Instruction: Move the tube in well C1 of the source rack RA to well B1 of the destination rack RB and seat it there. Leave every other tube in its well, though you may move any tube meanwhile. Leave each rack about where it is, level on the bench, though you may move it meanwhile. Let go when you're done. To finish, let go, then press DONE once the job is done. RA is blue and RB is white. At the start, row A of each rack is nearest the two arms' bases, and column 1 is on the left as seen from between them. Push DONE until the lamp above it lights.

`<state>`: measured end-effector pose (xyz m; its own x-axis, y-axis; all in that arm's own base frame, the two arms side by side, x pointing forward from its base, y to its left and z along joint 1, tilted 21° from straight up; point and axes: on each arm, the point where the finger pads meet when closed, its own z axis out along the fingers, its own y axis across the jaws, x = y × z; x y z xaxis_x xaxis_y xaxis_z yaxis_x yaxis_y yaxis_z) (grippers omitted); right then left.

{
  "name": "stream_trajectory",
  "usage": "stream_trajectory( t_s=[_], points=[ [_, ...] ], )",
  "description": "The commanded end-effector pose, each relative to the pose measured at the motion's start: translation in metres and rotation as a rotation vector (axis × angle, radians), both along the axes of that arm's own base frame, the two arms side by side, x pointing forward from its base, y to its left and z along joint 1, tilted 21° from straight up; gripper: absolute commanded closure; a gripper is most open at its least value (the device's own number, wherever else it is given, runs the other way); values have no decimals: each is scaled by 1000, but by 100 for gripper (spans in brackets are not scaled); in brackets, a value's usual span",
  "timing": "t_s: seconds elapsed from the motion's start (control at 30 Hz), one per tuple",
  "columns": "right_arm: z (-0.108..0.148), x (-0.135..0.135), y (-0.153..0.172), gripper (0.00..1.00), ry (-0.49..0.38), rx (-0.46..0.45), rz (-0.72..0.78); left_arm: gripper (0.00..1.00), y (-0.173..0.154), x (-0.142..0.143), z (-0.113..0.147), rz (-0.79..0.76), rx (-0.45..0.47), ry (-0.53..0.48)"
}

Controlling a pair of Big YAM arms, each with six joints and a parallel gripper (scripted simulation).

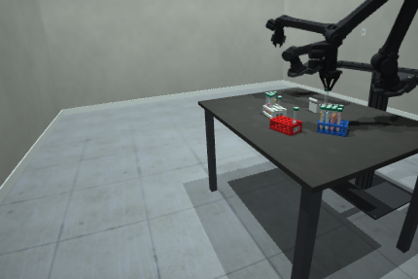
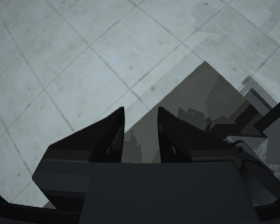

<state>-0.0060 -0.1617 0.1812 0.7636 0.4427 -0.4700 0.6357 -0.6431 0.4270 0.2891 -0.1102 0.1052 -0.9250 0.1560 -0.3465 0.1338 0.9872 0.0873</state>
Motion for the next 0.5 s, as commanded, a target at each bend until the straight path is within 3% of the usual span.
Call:
stream_trajectory(
  t_s=[0.0,0.47],
  points=[
    [16,1,-2,70,-8,-33,0,100,11,-8,2,-3,-1,-4],
    [16,1,-2,70,-8,-33,0,100,36,-37,-9,-3,0,-3]
  ],
)
